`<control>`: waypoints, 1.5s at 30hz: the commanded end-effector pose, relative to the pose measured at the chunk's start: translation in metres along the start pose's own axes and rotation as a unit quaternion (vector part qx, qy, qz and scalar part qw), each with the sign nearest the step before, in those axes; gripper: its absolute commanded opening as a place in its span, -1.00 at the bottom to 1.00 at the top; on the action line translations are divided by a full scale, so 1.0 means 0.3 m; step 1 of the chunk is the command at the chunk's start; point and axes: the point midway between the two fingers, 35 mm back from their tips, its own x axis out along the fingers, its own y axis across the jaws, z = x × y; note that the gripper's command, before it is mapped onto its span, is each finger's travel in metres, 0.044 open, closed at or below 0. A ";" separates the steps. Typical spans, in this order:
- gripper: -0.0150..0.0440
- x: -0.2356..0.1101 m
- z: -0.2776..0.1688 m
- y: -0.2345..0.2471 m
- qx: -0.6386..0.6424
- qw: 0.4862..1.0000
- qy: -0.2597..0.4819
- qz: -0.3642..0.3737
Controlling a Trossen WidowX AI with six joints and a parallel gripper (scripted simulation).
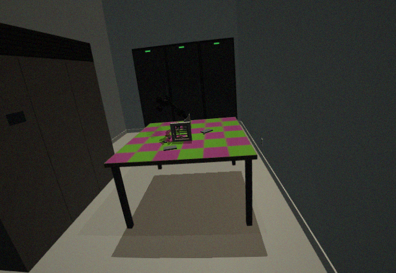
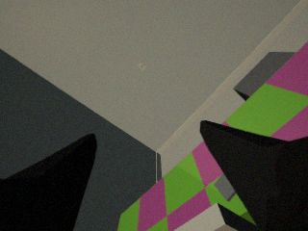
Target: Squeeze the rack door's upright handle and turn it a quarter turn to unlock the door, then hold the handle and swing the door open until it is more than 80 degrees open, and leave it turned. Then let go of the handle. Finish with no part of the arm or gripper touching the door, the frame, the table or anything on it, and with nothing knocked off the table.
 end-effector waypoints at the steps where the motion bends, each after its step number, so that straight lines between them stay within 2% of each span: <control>1: 0.78 0.002 -0.002 0.000 0.001 1.000 0.002 -0.001; 4: 0.52 0.028 -0.037 -0.003 0.009 0.999 0.036 -0.010; 22: 0.52 0.139 -0.313 -0.020 0.032 0.955 0.279 -0.097; 45: 0.52 0.108 -0.580 -0.041 -0.049 0.822 0.521 -0.226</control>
